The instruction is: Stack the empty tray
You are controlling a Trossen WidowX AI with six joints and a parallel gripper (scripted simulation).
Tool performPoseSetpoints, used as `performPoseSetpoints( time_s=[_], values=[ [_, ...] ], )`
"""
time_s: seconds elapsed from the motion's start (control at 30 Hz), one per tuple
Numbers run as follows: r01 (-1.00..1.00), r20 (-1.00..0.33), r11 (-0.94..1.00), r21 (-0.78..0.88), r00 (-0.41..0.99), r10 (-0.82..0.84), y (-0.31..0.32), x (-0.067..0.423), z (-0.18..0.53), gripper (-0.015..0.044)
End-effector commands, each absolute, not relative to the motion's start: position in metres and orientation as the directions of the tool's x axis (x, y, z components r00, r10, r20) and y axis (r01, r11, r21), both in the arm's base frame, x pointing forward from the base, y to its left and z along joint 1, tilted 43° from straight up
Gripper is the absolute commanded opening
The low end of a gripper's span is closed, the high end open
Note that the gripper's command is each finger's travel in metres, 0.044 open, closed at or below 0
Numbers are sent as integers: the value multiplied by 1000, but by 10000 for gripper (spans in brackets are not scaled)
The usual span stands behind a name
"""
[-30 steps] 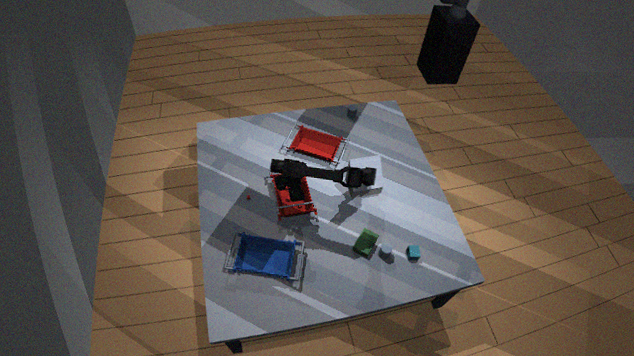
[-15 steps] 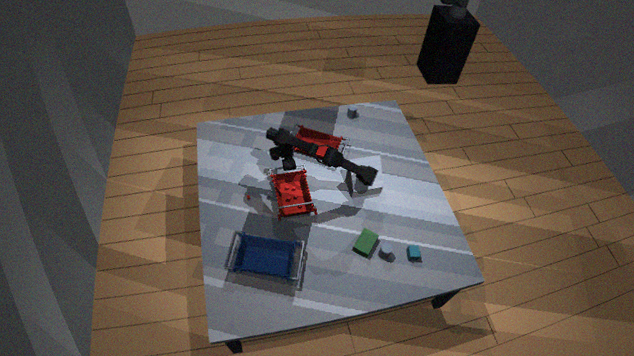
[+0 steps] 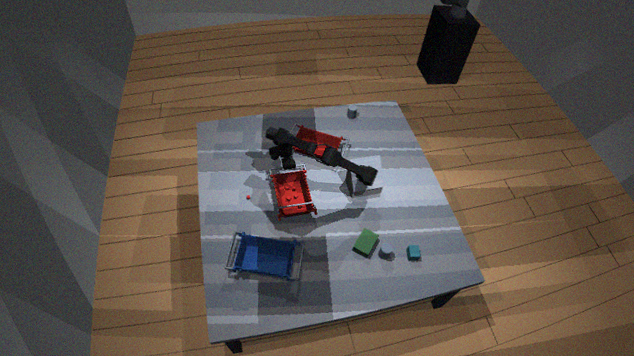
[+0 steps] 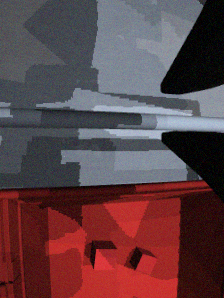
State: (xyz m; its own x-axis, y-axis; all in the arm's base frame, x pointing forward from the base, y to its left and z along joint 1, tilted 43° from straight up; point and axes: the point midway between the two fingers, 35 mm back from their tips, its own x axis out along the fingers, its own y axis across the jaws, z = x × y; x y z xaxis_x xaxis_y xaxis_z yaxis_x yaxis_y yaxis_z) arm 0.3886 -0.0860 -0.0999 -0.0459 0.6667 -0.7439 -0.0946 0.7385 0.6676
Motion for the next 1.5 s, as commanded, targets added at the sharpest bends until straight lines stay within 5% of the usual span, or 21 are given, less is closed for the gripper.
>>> performPoseSetpoints(
  time_s=[0.0,1.47],
  values=[
    [-86,-738,734,674,-54,672,-71,386,-116,86],
    [-85,-735,730,678,-56,676,-8,377,-74,86]
  ],
)
